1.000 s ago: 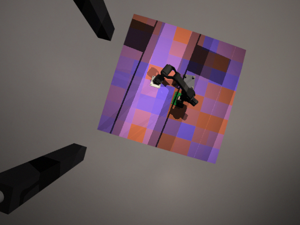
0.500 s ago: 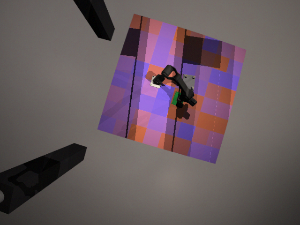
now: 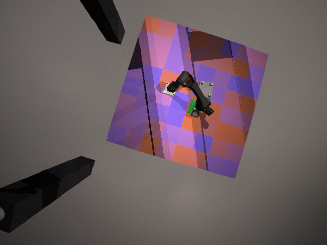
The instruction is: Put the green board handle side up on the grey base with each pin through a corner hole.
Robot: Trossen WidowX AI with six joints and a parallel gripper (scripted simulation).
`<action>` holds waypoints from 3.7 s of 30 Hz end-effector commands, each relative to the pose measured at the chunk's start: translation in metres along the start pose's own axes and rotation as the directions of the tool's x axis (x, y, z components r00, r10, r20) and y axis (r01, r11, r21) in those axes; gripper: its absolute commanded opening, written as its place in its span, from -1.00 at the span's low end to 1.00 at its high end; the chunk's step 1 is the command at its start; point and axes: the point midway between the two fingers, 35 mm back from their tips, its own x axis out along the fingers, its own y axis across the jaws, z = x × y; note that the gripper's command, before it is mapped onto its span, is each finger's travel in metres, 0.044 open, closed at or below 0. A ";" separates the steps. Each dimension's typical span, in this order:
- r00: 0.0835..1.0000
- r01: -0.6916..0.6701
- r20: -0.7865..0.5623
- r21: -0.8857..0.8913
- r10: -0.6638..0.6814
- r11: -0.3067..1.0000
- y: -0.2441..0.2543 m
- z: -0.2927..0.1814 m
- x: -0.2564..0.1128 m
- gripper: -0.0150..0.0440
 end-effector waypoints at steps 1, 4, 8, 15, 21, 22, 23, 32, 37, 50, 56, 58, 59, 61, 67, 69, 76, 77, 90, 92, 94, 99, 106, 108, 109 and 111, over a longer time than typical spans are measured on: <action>1.000 -0.003 0.003 0.004 0.003 1.000 0.000 0.001 0.001 0.38; 1.000 -0.003 0.003 0.004 0.003 1.000 0.000 0.001 0.001 0.11; 1.000 -0.003 0.003 0.004 0.003 1.000 0.000 0.001 0.001 0.02; 1.000 -0.003 0.003 0.004 0.003 1.000 0.000 0.002 -0.006 -0.47; 1.000 -0.003 0.003 0.004 0.003 1.000 -0.001 0.003 -0.021 -0.49; 1.000 -0.003 0.003 0.004 0.003 1.000 -0.001 0.004 -0.023 -0.49; 1.000 -0.003 0.003 0.004 0.003 1.000 -0.001 0.004 -0.026 -0.49; 1.000 -0.003 0.004 0.004 0.003 1.000 -0.001 0.004 -0.049 -0.49; 1.000 -0.003 0.003 0.004 0.003 1.000 -0.001 0.004 -0.062 -0.49; 1.000 -0.003 0.003 0.002 0.003 1.000 0.001 0.002 -0.087 -0.49; 1.000 -0.004 0.004 -0.013 0.004 1.000 0.013 0.008 -0.087 -0.49; 1.000 -0.004 0.004 -0.018 0.004 1.000 0.018 0.010 -0.087 -0.49; 1.000 -0.004 0.004 -0.022 0.004 1.000 0.020 0.011 -0.087 -0.49; 1.000 -0.005 0.004 -0.028 0.005 1.000 0.024 0.013 -0.087 -0.49; 1.000 -0.006 0.005 -0.048 0.006 0.999 0.038 0.019 -0.088 -0.49; 1.000 -0.006 0.005 -0.054 0.007 0.999 0.043 0.021 -0.088 -0.49; 1.000 -0.007 0.005 -0.071 0.008 0.997 0.059 0.027 -0.088 -0.49; 1.000 -0.007 0.006 -0.074 0.008 0.997 0.061 0.027 -0.088 -0.49; 1.000 -0.009 0.008 -0.108 0.010 0.994 0.092 0.035 -0.089 -0.49; 1.000 -0.009 0.008 -0.113 0.010 0.994 0.097 0.036 -0.089 -0.49; 1.000 -0.010 0.008 -0.117 0.011 0.993 0.102 0.037 -0.089 -0.49; 1.000 -0.011 0.008 -0.130 0.012 0.991 0.115 0.039 -0.089 -0.49; 1.000 -0.012 0.008 -0.147 0.014 0.989 0.133 0.040 -0.089 -0.49; 1.000 -0.013 0.008 -0.152 0.014 0.988 0.138 0.041 -0.090 -0.49; 1.000 -0.013 0.008 -0.154 0.014 0.988 0.140 0.041 -0.090 -0.49; 1.000 -0.013 0.008 -0.159 0.015 0.987 0.145 0.041 -0.090 -0.49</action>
